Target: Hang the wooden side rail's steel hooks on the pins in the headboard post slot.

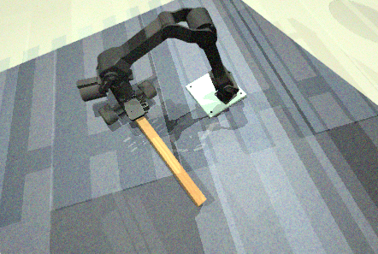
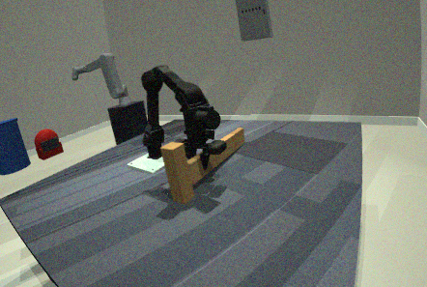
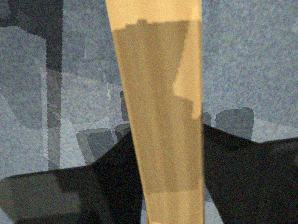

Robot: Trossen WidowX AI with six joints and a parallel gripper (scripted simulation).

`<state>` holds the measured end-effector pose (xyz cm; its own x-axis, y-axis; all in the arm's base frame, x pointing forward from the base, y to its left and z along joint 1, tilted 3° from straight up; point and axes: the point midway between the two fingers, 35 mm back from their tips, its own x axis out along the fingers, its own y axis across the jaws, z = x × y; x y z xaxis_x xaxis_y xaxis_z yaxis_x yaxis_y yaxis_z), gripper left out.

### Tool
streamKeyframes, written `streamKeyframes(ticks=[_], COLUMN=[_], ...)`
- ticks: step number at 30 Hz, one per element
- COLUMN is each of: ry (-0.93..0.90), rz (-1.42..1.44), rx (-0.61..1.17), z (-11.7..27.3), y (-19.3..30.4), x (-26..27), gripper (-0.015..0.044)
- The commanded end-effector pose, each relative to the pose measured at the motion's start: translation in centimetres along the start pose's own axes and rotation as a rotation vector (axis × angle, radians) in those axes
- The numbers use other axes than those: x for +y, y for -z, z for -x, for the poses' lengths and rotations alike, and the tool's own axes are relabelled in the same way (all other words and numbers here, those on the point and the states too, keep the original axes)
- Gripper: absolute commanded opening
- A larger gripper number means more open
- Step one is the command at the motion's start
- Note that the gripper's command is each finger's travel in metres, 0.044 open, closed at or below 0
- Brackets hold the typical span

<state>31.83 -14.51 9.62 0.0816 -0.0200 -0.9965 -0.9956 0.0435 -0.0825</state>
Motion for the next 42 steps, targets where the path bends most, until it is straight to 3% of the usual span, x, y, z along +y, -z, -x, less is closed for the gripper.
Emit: streamKeyframes(ticks=[1, 42], ry=[0.007, 0.007], rz=[0.007, 0.007], rx=[0.001, 0.002], z=[0.28, 0.15], y=[0.12, 0.52], x=[-0.18, -0.05], gripper=[0.0, 0.0])
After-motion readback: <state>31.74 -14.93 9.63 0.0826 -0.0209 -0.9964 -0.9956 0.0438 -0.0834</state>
